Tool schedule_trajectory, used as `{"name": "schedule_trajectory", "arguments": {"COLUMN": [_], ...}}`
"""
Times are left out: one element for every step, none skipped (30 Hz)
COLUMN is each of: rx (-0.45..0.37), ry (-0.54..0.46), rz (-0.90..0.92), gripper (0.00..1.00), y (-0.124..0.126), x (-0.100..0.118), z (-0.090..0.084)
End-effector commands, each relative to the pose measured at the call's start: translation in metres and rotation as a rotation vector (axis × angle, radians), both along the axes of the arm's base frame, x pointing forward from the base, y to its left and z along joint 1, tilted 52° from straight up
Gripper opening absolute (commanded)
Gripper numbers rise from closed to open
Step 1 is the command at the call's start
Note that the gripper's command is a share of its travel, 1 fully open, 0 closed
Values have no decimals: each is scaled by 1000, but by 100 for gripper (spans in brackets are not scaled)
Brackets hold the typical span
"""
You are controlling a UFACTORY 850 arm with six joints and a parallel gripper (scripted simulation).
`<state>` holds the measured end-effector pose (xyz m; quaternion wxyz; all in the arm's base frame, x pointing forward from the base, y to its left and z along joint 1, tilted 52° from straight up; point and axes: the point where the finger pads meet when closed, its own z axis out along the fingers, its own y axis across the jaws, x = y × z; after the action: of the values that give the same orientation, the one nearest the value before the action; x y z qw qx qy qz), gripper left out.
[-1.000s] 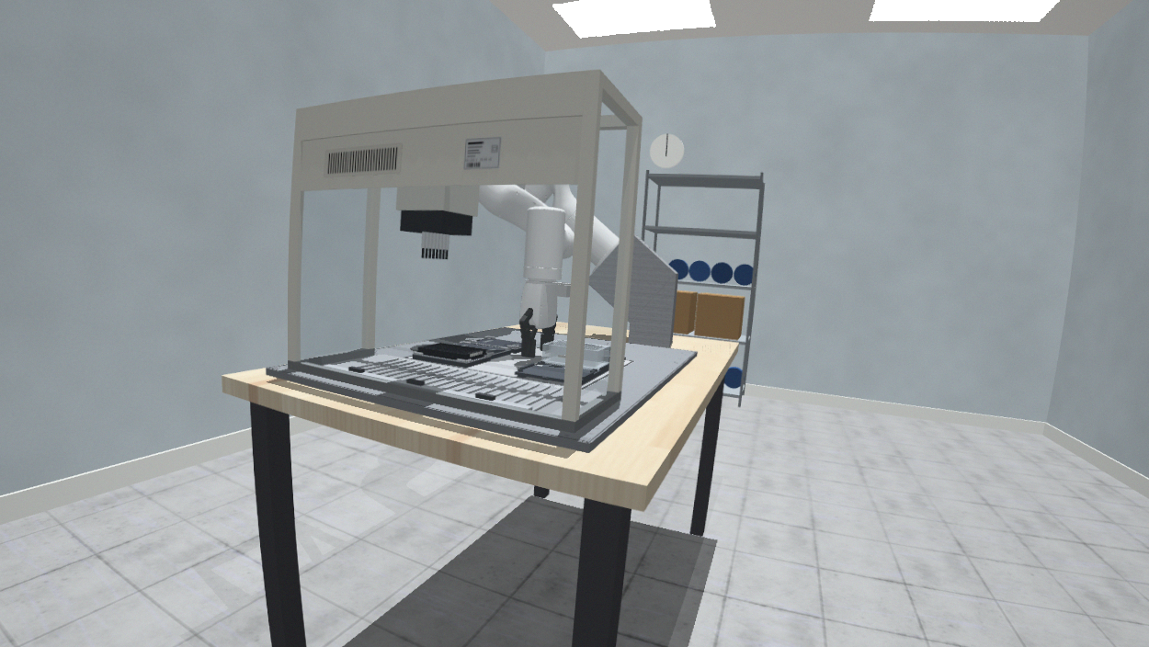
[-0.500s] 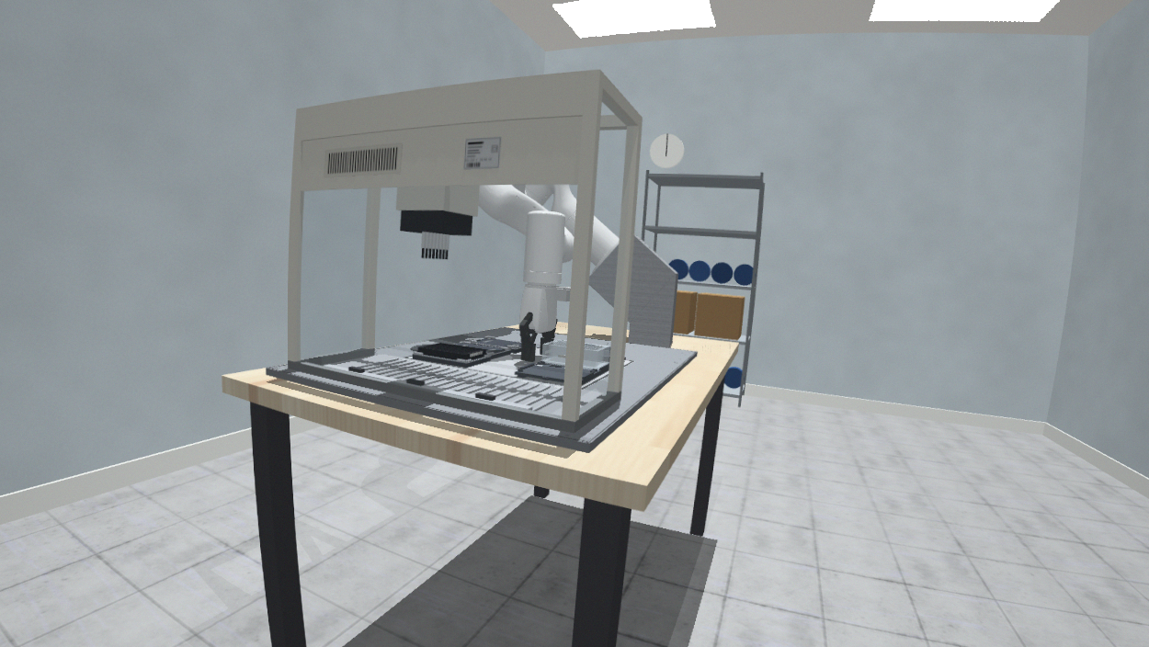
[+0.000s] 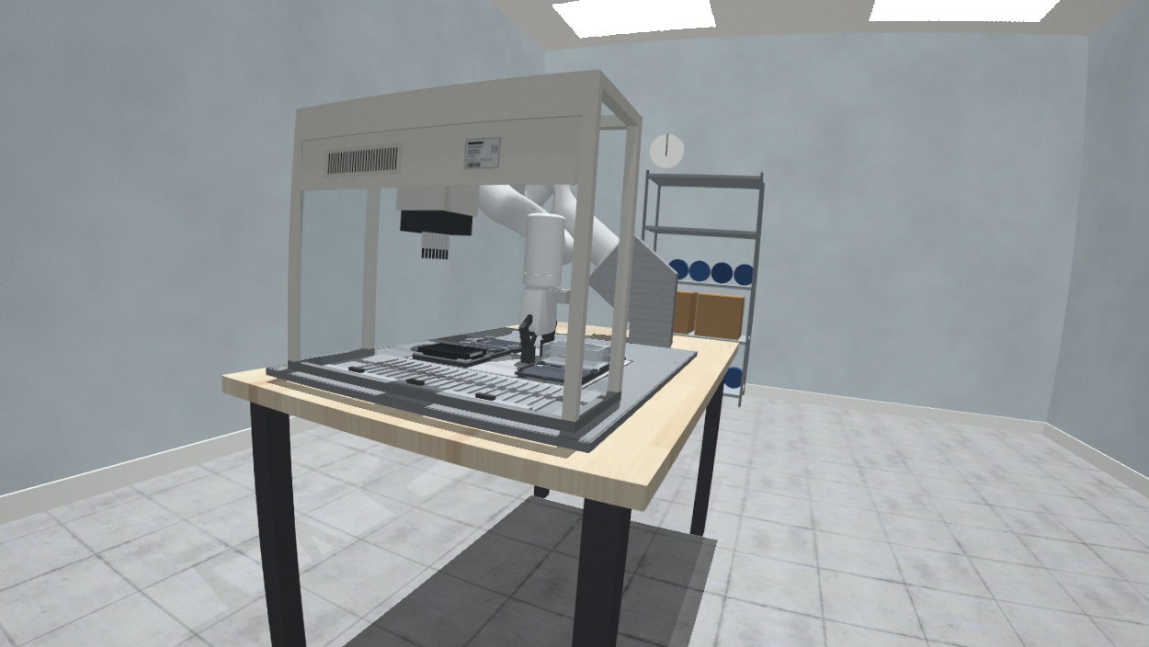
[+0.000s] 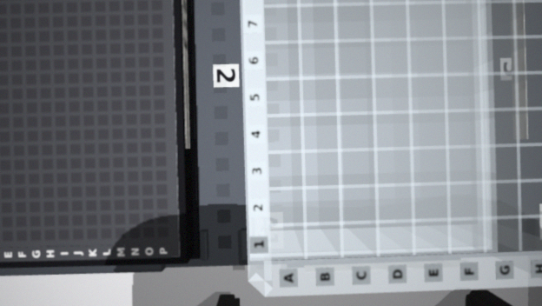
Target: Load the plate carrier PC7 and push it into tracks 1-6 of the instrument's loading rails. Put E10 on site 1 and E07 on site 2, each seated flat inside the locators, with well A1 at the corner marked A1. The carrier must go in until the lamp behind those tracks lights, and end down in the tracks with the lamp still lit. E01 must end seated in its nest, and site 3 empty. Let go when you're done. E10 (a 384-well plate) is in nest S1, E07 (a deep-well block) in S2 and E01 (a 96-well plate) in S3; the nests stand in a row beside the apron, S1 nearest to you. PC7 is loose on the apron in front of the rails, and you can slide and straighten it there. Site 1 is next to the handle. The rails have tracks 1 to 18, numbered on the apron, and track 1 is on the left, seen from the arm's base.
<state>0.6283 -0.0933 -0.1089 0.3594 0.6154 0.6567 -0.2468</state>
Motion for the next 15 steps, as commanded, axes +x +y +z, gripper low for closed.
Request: {"name": "schedule_trajectory", "arguments": {"rx": [0,0,0,0,0,0,0,0,0,0,0,0,0,0,0], "ry": [-1,-1,-1,-1,-1,-1,-1,-1,-1,-1,-1,-1,-1,-1,-1], "rz": [1,1,1,1,1,1,1,1,1,1,1,1,1,1,1], "gripper": [100,100,100,100,100,100,100,100,100,100,100,100,100,100,100], "y": [1,1,1,1,1,2,2,2,3,3,3,4,4,4,5], "x": [1,1,0,0,0,0,0,0,1,1,1,1,1,1,1], "z": [0,0,0,0,-1,-1,-2,-2,-2,-3,-3,-4,-4,-4,-5]}}
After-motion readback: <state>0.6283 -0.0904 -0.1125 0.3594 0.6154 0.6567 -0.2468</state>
